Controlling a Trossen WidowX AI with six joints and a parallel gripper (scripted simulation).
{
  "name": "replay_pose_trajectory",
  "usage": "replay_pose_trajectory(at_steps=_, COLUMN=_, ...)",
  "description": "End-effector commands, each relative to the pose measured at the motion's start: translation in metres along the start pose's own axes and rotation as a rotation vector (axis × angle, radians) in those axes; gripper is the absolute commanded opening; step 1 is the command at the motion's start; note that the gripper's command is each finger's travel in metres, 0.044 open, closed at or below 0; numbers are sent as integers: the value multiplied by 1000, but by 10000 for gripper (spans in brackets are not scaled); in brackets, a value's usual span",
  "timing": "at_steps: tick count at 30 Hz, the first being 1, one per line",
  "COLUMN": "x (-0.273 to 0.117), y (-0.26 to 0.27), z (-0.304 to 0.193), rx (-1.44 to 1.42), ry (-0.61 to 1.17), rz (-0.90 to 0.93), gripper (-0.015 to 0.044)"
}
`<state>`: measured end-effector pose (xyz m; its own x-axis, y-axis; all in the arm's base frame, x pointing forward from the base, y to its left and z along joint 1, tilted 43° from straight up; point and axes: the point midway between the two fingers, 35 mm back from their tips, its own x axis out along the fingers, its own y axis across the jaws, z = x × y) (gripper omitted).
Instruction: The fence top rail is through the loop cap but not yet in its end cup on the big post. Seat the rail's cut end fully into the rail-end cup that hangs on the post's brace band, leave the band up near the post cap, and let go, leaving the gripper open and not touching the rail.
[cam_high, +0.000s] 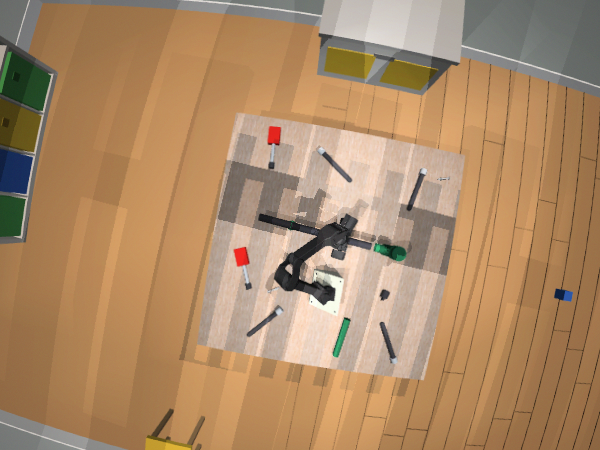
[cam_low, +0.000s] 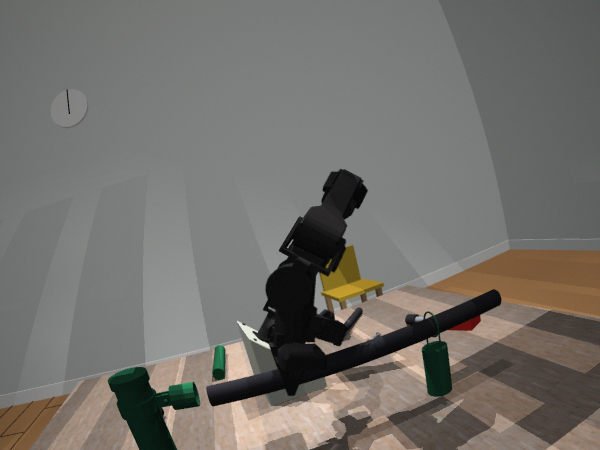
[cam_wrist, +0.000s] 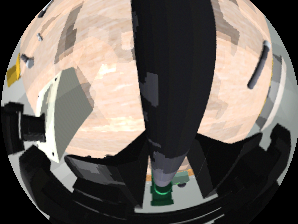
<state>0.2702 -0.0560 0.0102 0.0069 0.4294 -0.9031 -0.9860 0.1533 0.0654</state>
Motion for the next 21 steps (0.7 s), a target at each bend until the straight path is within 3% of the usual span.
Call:
replay_pose_trajectory(at_steps=1, x=-6, y=-2, z=-4, rx=-4, ry=22, rz=-11, gripper=0)
replay_pose_trajectory(at_steps=21, x=-5, y=-3, z=-3, rx=1, ry=2, rz=1, gripper=0)
